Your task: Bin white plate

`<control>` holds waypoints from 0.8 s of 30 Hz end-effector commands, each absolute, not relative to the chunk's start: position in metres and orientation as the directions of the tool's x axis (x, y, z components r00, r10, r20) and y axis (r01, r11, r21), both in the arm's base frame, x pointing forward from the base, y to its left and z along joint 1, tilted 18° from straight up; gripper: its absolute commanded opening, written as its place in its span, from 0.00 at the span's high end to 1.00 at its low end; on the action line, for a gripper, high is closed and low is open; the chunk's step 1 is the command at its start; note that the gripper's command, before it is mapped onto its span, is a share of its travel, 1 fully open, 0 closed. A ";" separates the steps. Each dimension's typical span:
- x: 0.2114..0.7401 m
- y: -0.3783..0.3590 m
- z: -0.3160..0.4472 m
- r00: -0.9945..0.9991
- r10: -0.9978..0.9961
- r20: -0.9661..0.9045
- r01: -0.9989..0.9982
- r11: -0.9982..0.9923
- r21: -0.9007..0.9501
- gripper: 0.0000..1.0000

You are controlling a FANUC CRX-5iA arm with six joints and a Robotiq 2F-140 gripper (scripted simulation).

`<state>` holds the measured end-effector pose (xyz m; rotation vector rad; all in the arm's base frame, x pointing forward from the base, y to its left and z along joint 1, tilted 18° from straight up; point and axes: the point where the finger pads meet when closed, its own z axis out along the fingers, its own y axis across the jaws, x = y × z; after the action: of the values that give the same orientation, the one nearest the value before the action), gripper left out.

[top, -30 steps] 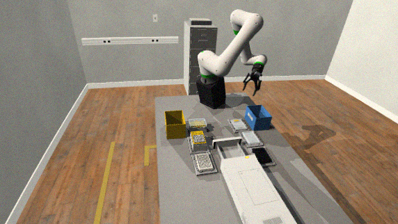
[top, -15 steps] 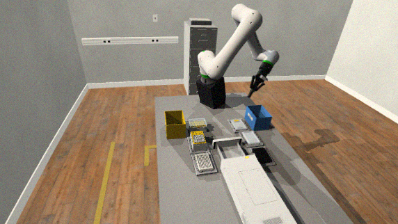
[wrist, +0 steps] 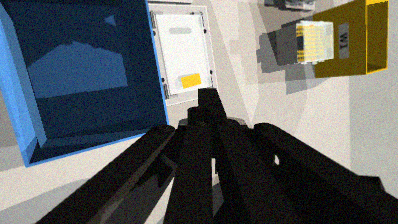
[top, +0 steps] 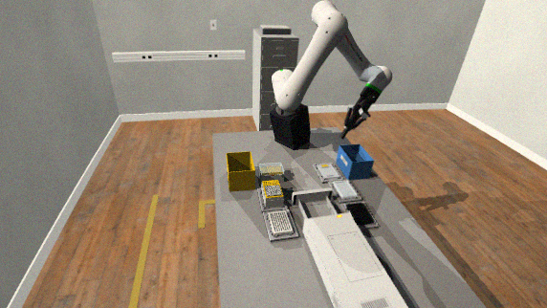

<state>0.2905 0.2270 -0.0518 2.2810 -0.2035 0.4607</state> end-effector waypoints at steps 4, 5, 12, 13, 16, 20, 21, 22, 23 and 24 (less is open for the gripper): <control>0.314 0.212 -0.041 0.947 -0.034 0.319 -0.248 -0.711 0.659 0.90; 0.318 0.209 -0.039 0.954 -0.045 0.295 -0.235 -0.724 0.649 0.90; 0.342 0.189 -0.026 0.967 -0.065 0.245 -0.209 -0.755 0.622 0.90; 0.342 0.189 -0.026 0.967 -0.065 0.245 -0.209 -0.755 0.622 0.90; 0.348 0.183 -0.022 0.976 -0.078 0.205 -0.187 -0.785 0.590 0.90; 0.361 0.170 -0.014 0.981 -0.087 0.171 -0.169 -0.815 0.554 0.90; 0.364 0.167 -0.012 0.981 -0.087 0.171 -0.169 -0.815 0.554 0.90; 0.368 0.163 -0.010 0.981 -0.087 0.171 -0.169 -0.815 0.554 0.90; 0.371 0.160 -0.007 0.981 -0.087 0.171 -0.169 -0.815 0.554 0.90; 0.373 0.156 -0.005 0.984 -0.089 0.156 -0.160 -0.832 0.531 0.90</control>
<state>0.3660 0.1629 -0.0107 2.5227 -0.1812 0.1865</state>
